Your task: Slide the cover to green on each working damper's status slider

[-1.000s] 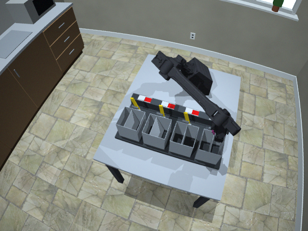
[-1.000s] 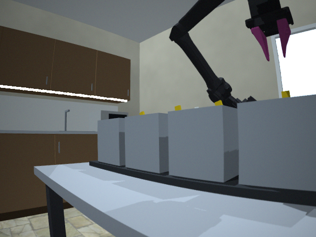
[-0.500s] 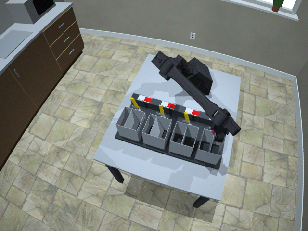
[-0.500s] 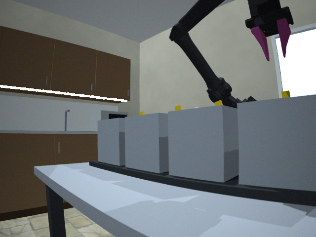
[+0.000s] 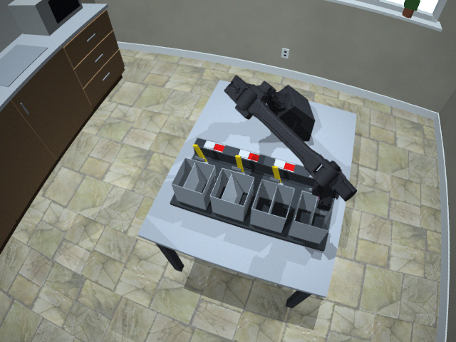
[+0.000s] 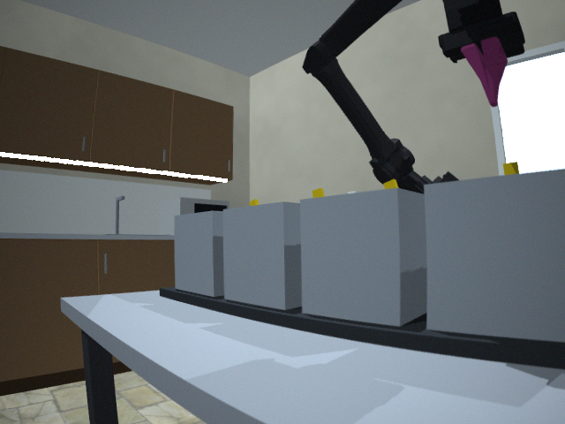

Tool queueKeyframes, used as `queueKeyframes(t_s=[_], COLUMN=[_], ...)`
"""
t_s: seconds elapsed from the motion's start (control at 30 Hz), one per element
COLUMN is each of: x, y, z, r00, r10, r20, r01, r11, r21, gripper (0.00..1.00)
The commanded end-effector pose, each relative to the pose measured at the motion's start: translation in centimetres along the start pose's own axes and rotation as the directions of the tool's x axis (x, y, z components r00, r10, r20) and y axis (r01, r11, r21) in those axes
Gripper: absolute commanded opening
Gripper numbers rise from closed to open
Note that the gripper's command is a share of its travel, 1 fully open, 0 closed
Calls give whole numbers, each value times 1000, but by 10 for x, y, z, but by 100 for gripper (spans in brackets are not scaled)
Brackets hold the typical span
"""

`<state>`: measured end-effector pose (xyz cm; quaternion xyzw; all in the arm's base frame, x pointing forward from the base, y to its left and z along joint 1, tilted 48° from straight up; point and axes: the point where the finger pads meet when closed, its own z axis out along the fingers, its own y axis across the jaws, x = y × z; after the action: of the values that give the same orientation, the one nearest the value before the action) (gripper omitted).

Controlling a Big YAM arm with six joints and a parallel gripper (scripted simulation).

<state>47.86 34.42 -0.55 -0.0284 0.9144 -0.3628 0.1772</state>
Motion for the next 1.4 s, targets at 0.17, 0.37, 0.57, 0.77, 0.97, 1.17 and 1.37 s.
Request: queueKeyframes(t_s=[0.17,0.37,0.57,0.77,0.97,1.17,1.37], x=[-1,-1,-1,-1,-1,0,-1], y=[1,1,1,1,1,1,3], z=[-5,-5,-5,-5,-5,-5,-6], r00=[1000,1000,1000,1000,1000,996,956], r10=[-17,-17,-17,-17,-21,-88,-293], r20=[8,8,8,8,8,8,14], r01=[17,17,17,17,21,88,293], r11=[1000,1000,1000,1000,1000,996,956], r21=[-2,-2,-2,-2,-2,-1,-3], gripper=[0,0,0,0,0,0,0])
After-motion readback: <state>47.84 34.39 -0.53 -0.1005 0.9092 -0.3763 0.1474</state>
